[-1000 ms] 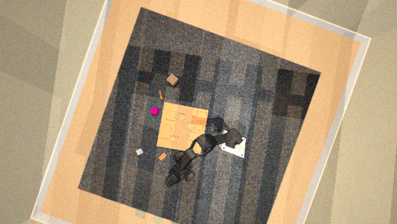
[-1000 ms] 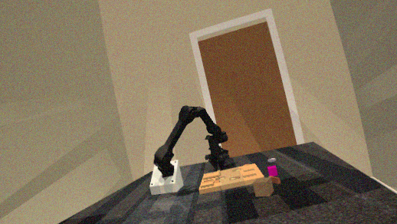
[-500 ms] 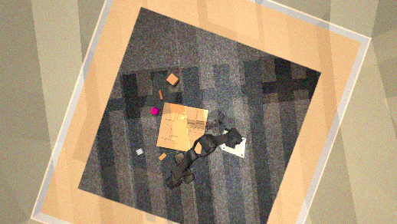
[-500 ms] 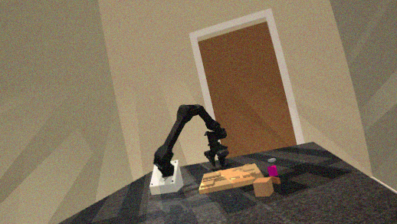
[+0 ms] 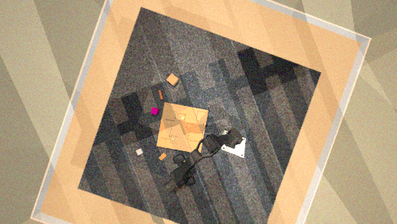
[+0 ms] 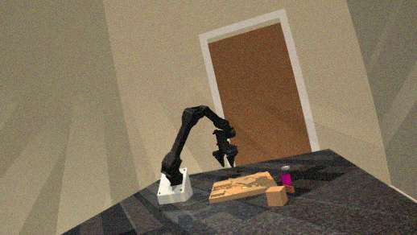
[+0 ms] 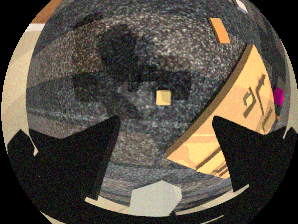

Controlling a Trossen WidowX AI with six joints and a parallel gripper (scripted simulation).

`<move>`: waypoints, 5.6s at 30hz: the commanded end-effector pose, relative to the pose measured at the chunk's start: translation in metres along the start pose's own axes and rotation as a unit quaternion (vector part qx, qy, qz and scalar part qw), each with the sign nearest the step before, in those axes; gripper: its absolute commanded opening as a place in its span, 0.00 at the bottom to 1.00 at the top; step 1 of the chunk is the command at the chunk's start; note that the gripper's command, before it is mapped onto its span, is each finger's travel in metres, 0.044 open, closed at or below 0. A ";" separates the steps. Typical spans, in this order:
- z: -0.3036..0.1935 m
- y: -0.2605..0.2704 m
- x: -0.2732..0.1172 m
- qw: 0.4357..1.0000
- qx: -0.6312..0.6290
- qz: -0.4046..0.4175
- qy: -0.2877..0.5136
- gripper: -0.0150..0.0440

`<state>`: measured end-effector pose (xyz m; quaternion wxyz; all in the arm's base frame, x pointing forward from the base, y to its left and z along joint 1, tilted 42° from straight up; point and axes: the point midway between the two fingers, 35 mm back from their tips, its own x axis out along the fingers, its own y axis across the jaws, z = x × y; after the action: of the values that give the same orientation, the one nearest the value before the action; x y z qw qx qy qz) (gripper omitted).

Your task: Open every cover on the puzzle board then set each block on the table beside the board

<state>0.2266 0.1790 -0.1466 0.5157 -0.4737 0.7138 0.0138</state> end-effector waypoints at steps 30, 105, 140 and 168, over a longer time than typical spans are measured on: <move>-0.063 -0.150 -0.014 0.999 -0.035 0.012 -0.009 0.25; -0.136 -0.204 0.061 0.999 -0.044 -0.003 0.005 0.25; -0.134 -0.204 0.056 0.999 -0.044 -0.005 0.003 0.25; -0.132 -0.205 0.007 0.999 -0.049 -0.003 0.004 0.50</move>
<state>0.2731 -0.0026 0.0103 0.4901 -0.5004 0.7123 0.0442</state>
